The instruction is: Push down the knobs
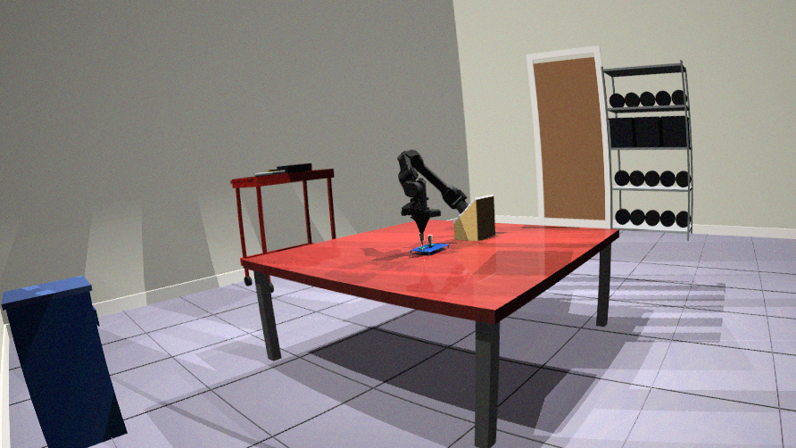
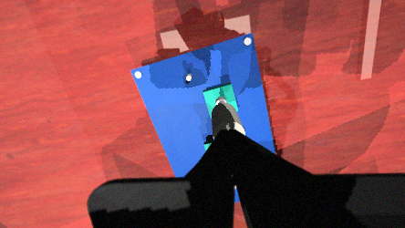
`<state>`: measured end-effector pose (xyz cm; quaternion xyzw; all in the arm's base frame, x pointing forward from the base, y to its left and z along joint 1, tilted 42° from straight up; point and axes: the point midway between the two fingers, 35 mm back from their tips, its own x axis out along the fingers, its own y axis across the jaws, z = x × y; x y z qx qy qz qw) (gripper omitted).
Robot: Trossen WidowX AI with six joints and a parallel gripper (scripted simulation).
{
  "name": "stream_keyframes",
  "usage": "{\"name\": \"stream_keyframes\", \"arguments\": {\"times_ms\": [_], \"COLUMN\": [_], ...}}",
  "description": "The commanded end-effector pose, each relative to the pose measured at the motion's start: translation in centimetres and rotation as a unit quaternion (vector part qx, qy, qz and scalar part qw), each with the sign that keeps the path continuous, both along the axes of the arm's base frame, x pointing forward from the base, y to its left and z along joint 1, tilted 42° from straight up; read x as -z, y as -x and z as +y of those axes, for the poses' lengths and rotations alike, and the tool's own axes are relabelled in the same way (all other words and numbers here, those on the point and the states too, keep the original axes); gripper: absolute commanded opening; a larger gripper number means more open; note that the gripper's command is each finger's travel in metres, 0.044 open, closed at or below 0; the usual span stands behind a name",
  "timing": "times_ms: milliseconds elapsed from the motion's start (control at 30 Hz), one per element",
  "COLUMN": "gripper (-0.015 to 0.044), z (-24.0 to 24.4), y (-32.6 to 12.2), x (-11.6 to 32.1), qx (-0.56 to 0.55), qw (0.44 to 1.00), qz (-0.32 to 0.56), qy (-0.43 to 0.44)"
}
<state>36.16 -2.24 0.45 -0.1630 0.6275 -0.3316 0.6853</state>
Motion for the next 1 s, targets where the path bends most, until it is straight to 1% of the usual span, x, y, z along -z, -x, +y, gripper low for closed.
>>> {"name": "stream_keyframes", "arguments": {"times_ms": [0,967], "gripper": [0.0000,0.0000], "z": [-0.95,-1.73], "y": [-0.14,-0.12], "x": [0.66,1.52], "qx": [0.006,0.006], "qw": [1.000,1.000], "qz": [-0.001,-0.001], "qy": [0.003,0.003]}}
